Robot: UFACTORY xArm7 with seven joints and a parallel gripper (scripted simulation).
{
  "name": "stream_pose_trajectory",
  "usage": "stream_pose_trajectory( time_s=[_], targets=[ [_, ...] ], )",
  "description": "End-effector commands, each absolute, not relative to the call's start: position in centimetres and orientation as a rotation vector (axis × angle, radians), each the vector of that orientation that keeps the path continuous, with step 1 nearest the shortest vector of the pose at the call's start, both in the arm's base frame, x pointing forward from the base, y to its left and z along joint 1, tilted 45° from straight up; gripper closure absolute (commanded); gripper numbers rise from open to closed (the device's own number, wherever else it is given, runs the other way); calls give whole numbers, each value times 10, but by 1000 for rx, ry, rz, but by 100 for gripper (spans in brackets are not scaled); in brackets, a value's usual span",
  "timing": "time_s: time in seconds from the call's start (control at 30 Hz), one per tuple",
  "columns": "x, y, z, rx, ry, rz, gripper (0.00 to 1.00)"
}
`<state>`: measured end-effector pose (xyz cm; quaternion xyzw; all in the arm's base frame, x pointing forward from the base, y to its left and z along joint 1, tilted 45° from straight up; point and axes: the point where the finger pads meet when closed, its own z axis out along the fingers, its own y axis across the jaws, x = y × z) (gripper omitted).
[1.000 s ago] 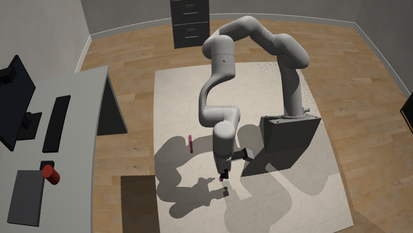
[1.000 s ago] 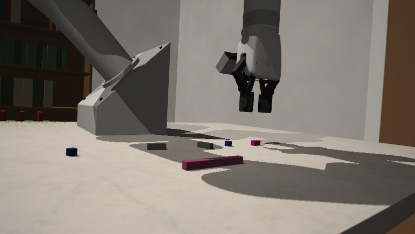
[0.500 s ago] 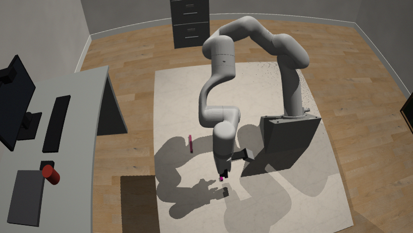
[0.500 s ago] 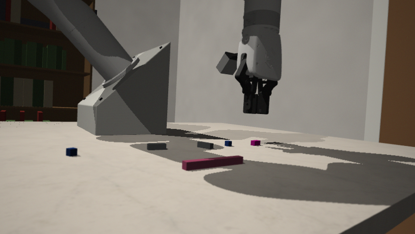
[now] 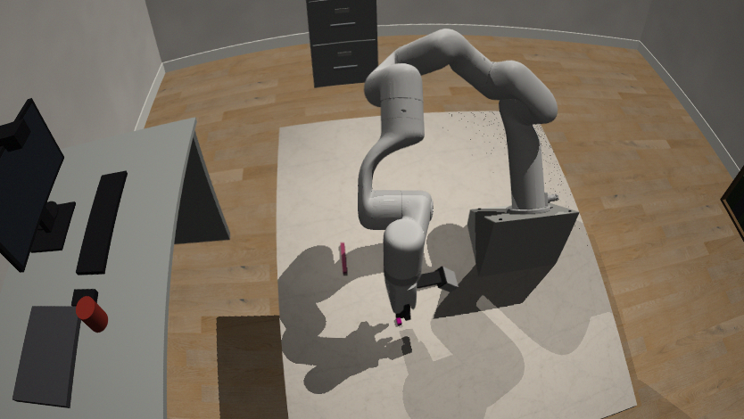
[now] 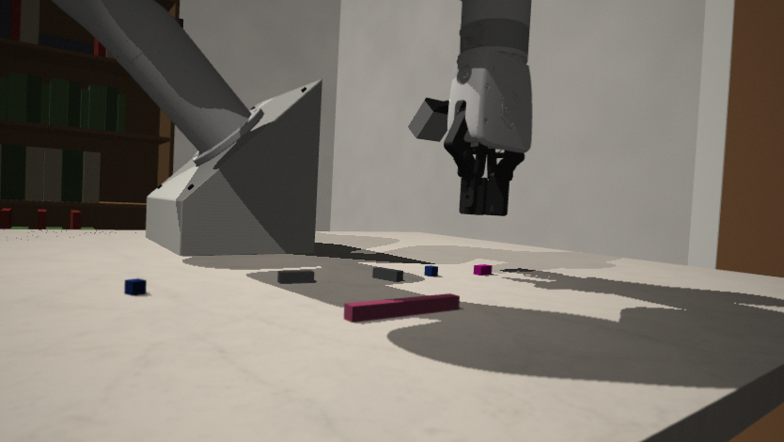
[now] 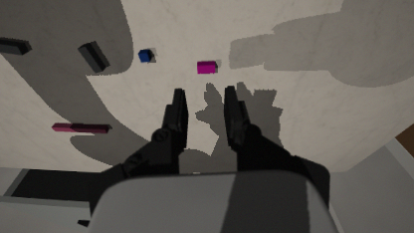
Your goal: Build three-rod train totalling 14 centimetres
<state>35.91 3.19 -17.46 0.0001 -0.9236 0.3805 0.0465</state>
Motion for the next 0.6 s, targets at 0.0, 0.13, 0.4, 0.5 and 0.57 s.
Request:
stream_pose_trajectory(
  time_s=[0.0, 0.13, 0.4, 0.5, 0.57],
  targets=[
    [360, 34, -174, 3, -2824, 1158, 64],
    [360, 34, -174, 3, -2824, 1158, 64],
    [360, 32, -176, 3, -2824, 1158, 64],
    [360, 30, -178, 3, -2823, 1159, 64],
    [360, 29, -180, 3, -2823, 1159, 64]
  ],
)
